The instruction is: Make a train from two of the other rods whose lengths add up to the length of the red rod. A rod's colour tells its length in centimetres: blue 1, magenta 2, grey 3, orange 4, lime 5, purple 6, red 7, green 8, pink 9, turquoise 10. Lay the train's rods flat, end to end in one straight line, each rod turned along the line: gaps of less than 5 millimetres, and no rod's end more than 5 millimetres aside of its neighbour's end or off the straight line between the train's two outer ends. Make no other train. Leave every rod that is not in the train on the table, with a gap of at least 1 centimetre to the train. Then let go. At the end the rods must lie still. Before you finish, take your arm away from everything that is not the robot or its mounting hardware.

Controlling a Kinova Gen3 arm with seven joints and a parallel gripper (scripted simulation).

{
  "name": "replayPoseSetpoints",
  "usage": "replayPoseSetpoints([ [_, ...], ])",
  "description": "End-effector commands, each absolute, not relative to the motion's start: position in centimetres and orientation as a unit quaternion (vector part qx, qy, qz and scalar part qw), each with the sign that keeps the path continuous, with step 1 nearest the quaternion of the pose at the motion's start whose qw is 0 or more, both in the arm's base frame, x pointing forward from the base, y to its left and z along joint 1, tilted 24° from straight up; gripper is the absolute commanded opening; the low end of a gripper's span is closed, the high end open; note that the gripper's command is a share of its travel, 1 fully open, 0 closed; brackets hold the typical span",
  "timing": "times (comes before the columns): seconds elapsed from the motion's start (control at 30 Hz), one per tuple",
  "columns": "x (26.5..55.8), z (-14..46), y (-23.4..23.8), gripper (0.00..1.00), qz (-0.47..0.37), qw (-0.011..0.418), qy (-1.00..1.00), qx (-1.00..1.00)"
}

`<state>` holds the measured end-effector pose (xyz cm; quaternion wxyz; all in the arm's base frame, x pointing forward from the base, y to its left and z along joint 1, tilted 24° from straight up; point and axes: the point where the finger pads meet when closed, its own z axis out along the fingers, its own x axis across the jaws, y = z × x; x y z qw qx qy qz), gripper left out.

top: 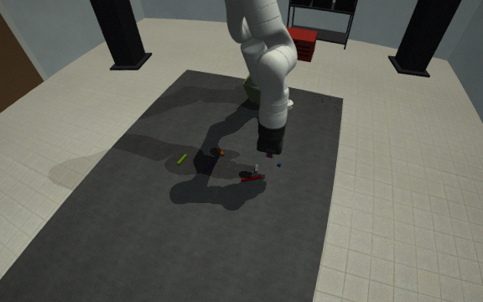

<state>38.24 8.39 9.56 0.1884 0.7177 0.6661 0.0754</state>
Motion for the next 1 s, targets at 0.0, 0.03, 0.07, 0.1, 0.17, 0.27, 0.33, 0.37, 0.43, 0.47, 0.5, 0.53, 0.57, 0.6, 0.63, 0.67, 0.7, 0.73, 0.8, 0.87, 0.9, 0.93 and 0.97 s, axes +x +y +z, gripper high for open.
replayPoseSetpoints([
  [0.0, 38.0, 9.6, 8.0, 0.24, 0.079, 0.187, 0.656, 0.727],
  [0.03, 37.6, 9.5, 7.5, 0.24, 0.083, 0.184, 0.638, 0.743],
  [0.07, 37.1, 9.4, 6.7, 0.24, 0.089, 0.181, 0.614, 0.763],
  [0.1, 36.4, 9.3, 5.8, 0.24, 0.096, 0.176, 0.582, 0.788],
  [0.17, 35.1, 9.0, 4.3, 0.24, 0.109, 0.168, 0.522, 0.829],
  [0.27, 33.3, 8.7, 2.5, 0.24, 0.126, 0.157, 0.437, 0.877],
  [0.33, 31.9, 8.5, 1.4, 0.24, 0.137, 0.148, 0.37, 0.907],
  [0.37, 31.4, 8.4, 1.0, 0.24, 0.142, 0.145, 0.344, 0.917],
  [0.43, 30.8, 8.3, 0.6, 0.24, 0.147, 0.141, 0.315, 0.927],
  [0.47, 30.7, 8.2, 0.6, 0.24, 0.147, 0.141, 0.311, 0.928],
  [0.5, 30.7, 8.2, 0.6, 0.24, 0.147, 0.141, 0.311, 0.928],
  [0.53, 30.7, 8.2, 0.6, 0.24, 0.147, 0.141, 0.311, 0.928],
  [0.57, 30.7, 8.2, 0.6, 0.24, 0.147, 0.141, 0.311, 0.928],
  [0.6, 30.7, 8.2, 0.6, 0.24, 0.147, 0.141, 0.311, 0.928],
  [0.63, 30.7, 8.2, 0.6, 0.24, 0.147, 0.141, 0.311, 0.928],
  [0.67, 30.7, 8.2, 0.6, 0.24, 0.147, 0.141, 0.311, 0.928],
  [0.7, 30.7, 8.2, 0.6, 0.24, 0.147, 0.141, 0.311, 0.928],
  [0.73, 30.7, 8.2, 0.6, 0.24, 0.147, 0.141, 0.311, 0.928],
  [0.8, 30.7, 8.2, 0.6, 0.24, 0.147, 0.141, 0.311, 0.928],
  [0.87, 30.7, 8.2, 0.6, 0.24, 0.147, 0.141, 0.311, 0.928],
  [0.9, 30.7, 8.2, 0.6, 0.24, 0.147, 0.141, 0.311, 0.928],
  [0.93, 30.7, 8.2, 0.6, 0.24, 0.147, 0.141, 0.311, 0.928],
  [0.97, 30.7, 8.2, 0.6, 0.24, 0.147, 0.141, 0.311, 0.928],
])
